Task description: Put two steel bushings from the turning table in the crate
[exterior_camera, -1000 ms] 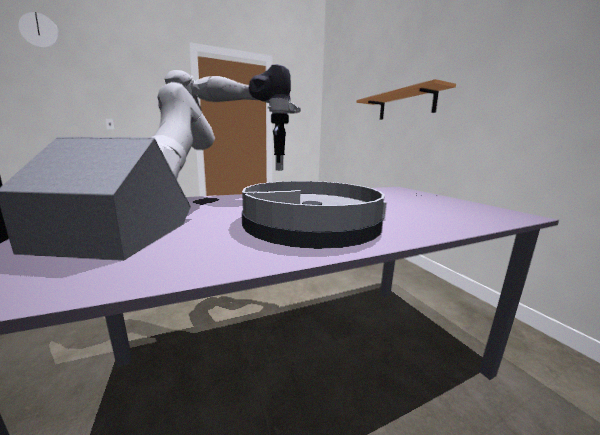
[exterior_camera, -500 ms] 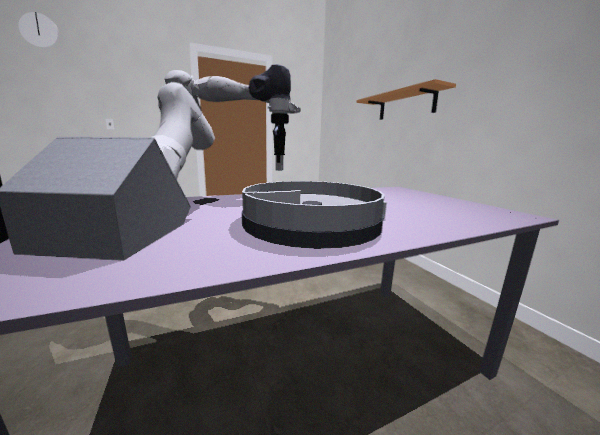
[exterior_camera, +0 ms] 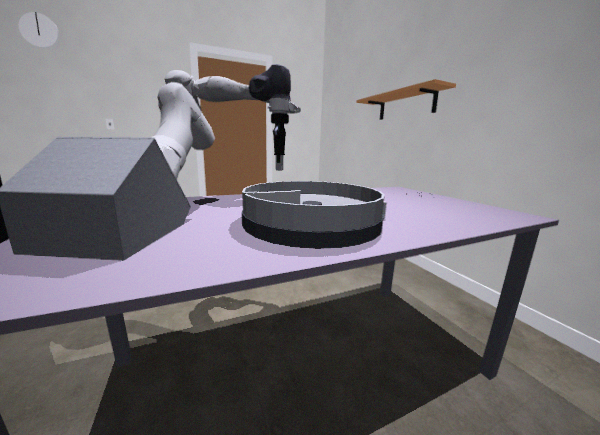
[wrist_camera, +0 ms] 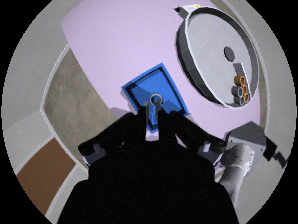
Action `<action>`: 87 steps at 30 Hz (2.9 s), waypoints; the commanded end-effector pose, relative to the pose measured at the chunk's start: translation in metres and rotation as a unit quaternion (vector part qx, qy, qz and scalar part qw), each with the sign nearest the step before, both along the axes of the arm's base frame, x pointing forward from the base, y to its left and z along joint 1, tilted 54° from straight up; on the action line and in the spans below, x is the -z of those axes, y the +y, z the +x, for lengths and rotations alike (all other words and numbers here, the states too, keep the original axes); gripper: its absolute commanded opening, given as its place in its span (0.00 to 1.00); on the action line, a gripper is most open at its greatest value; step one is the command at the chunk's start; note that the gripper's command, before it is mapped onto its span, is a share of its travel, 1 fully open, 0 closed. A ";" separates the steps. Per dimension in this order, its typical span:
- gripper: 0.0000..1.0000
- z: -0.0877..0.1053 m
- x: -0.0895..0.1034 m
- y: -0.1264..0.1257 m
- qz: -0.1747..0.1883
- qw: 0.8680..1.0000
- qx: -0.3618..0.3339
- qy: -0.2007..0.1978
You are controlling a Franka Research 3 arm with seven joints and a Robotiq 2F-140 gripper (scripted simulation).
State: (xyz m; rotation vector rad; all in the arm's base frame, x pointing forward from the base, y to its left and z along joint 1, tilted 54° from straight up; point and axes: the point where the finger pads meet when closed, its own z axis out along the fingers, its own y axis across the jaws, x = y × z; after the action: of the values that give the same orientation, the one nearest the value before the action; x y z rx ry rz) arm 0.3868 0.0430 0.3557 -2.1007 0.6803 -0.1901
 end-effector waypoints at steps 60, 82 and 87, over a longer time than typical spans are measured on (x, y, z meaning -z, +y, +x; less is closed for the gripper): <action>0.10 -0.095 0.261 -0.168 0.000 1.000 0.001 0.002; 0.10 -0.095 0.261 -0.168 0.000 1.000 0.001 0.002; 0.10 -0.095 0.261 -0.168 0.000 1.000 0.001 0.002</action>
State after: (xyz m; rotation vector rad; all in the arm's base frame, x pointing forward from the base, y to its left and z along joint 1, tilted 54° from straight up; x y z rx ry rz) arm 0.2925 -0.1221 0.0960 -2.0928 0.6918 -0.1818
